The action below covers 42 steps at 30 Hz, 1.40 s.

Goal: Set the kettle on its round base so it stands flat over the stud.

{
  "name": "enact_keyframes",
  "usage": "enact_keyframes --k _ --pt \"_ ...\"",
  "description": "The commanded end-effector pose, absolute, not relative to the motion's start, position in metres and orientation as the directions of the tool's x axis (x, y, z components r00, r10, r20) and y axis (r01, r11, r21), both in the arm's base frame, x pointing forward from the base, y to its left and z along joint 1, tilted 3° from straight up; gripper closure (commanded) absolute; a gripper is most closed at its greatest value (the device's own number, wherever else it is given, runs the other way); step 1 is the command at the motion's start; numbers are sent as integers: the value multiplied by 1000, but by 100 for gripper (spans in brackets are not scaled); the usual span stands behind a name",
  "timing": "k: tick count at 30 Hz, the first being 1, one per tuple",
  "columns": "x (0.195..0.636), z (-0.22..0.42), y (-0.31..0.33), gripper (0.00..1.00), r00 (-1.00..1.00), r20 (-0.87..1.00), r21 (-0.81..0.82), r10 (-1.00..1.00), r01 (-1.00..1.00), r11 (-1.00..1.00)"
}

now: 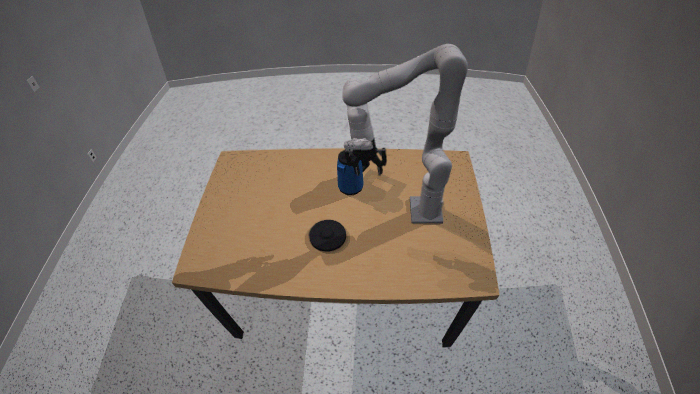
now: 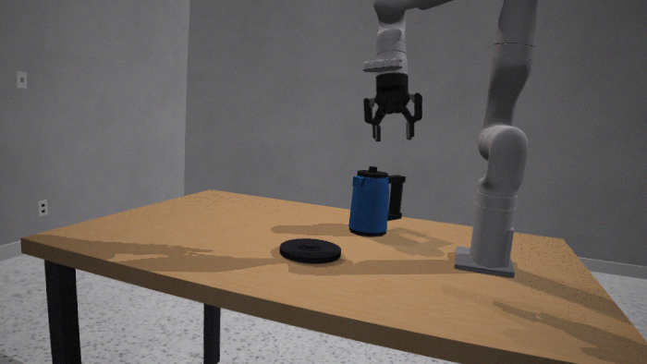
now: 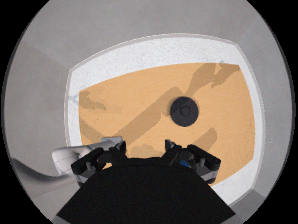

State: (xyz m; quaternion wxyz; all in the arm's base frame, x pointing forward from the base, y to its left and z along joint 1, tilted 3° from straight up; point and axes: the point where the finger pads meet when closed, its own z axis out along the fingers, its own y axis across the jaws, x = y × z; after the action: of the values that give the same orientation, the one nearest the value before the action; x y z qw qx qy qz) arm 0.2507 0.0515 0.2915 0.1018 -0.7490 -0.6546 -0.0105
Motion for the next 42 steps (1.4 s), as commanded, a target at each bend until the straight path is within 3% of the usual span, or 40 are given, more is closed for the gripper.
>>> enact_keyframes --k 1,42 --pt "252 293 49 20 156 146 -131 977 982 -138" --pt "261 307 6 20 393 71 -59 917 919 -389"
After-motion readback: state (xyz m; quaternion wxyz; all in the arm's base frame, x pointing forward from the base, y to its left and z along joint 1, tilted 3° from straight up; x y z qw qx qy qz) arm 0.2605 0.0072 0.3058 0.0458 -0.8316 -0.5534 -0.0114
